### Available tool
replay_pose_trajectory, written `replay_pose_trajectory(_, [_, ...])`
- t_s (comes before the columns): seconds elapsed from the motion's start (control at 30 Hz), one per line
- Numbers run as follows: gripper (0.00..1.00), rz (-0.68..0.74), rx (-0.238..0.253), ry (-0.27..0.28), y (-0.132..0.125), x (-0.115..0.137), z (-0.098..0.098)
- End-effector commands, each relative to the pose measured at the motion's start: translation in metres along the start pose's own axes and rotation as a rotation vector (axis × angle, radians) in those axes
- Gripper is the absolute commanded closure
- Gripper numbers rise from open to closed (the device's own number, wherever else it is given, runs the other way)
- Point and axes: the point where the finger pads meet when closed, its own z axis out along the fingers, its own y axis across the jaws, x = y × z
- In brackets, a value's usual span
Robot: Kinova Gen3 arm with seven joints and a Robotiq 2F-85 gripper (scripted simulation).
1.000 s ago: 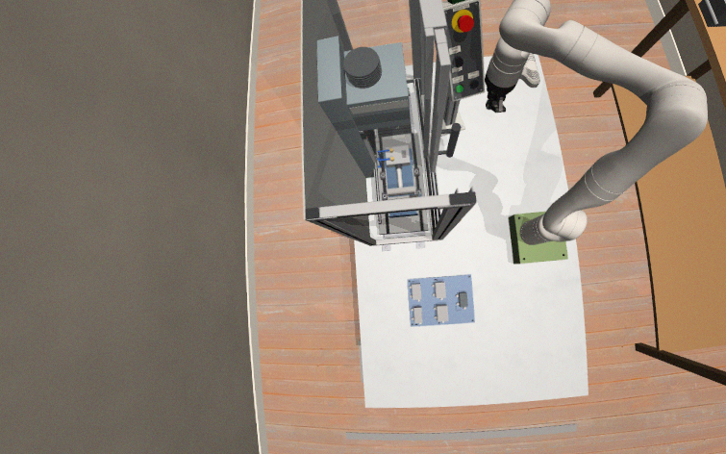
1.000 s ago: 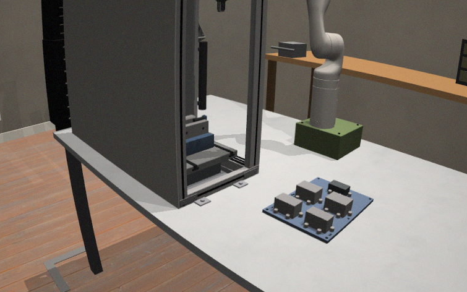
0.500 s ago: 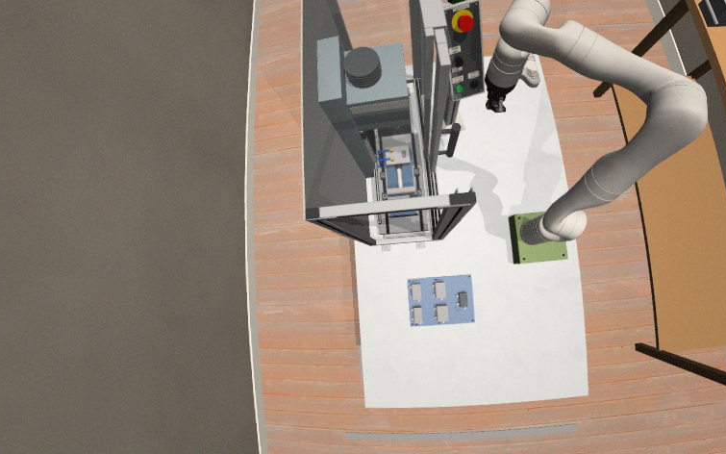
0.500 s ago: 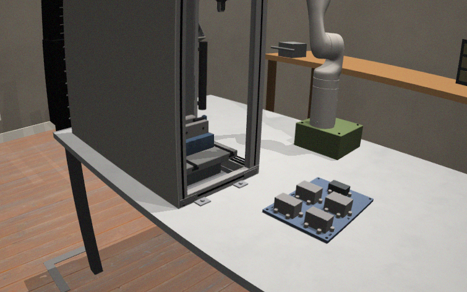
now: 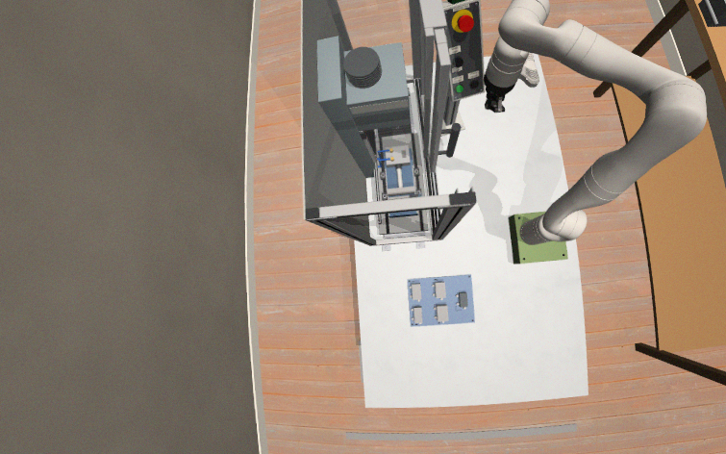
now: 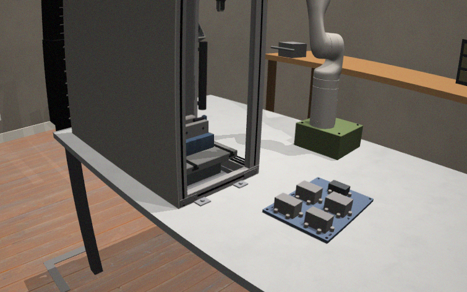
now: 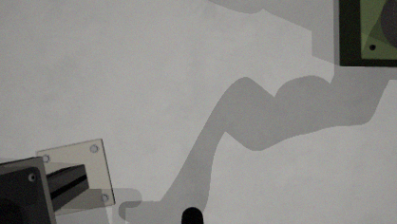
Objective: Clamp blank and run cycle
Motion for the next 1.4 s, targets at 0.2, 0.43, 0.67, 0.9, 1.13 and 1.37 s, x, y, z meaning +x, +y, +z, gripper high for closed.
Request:
replay_pose_trajectory(0.2, [0.9, 0.0, 0.001, 0.002, 0.06, 0.0, 0.006])
replay_pose_trajectory(0.43, [0.9, 0.0, 0.001, 0.002, 0.06, 0.0, 0.006])
replay_pose_trajectory(0.67, [0.9, -0.005, -0.001, 0.005, 0.085, -0.003, 0.008])
replay_pose_trajectory(0.9, [0.9, 0.0, 0.001, 0.002, 0.121, -0.002, 0.013])
replay_pose_trajectory(1.13, [0.9, 0.0, 0.001, 0.002, 0.121, -0.002, 0.013])
replay_pose_trajectory(1.37, [0.9, 0.0, 0.0, 0.002, 0.186, -0.006, 0.018])
